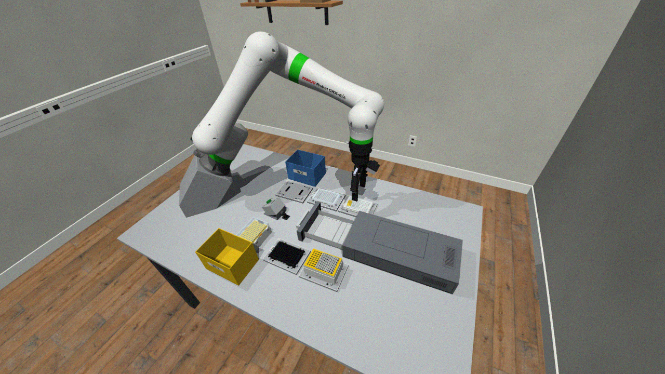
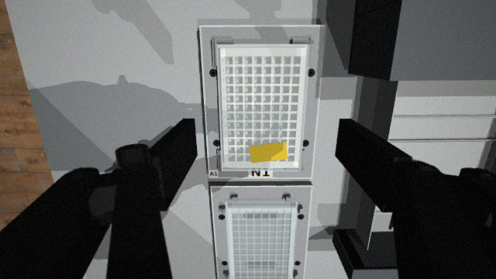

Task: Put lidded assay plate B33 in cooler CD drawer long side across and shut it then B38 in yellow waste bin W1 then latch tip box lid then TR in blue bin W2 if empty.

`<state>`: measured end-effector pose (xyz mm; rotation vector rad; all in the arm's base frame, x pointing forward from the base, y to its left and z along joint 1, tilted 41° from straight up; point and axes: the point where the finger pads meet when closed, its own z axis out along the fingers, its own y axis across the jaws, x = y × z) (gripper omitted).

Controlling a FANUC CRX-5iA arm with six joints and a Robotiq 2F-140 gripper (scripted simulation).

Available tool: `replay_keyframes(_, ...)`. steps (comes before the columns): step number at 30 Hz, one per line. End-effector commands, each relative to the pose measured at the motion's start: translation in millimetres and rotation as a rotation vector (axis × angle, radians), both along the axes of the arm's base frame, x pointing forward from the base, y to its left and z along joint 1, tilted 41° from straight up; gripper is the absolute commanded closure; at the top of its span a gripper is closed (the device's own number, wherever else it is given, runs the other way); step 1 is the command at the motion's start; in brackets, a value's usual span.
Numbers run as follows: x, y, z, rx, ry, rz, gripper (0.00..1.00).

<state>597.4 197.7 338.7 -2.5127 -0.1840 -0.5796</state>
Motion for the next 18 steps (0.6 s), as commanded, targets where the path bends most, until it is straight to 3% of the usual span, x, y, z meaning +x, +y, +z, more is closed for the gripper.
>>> replay_keyframes(1, 1.2, 0.8, -0.8, 0.0, -0.002, -0.001, 0.3)
replay_keyframes(18, 8.5, 11.7, -15.9, 0.0, -0.002, -0.001, 0.3)
